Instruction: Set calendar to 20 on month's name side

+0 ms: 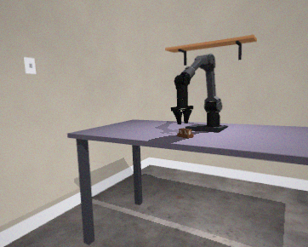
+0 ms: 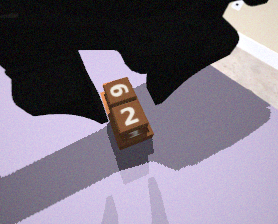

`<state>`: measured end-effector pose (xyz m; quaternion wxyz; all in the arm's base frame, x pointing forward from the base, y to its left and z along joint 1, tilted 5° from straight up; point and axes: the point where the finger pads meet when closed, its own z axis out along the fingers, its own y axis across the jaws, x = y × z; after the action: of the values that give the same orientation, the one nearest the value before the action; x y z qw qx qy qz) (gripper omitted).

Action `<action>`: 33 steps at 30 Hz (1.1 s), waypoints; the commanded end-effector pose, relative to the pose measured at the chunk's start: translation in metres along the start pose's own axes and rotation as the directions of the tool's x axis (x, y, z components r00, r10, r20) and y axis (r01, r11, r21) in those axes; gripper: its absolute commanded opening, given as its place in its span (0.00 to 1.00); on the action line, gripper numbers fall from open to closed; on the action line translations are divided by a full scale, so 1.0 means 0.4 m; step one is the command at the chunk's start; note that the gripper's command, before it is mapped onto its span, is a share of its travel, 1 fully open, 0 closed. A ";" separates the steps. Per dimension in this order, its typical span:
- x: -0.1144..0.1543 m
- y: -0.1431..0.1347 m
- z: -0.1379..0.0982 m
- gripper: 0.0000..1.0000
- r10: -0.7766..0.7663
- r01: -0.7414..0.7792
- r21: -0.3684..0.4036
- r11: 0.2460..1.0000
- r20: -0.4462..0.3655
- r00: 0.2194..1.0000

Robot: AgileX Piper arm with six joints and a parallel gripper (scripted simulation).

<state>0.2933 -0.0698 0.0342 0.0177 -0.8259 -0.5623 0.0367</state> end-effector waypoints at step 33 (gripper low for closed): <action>0.001 -0.001 0.046 0.61 0.000 0.000 0.002 1.000 0.001 1.000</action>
<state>0.2922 -0.0695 0.0168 0.0174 -0.8259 -0.5624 0.0363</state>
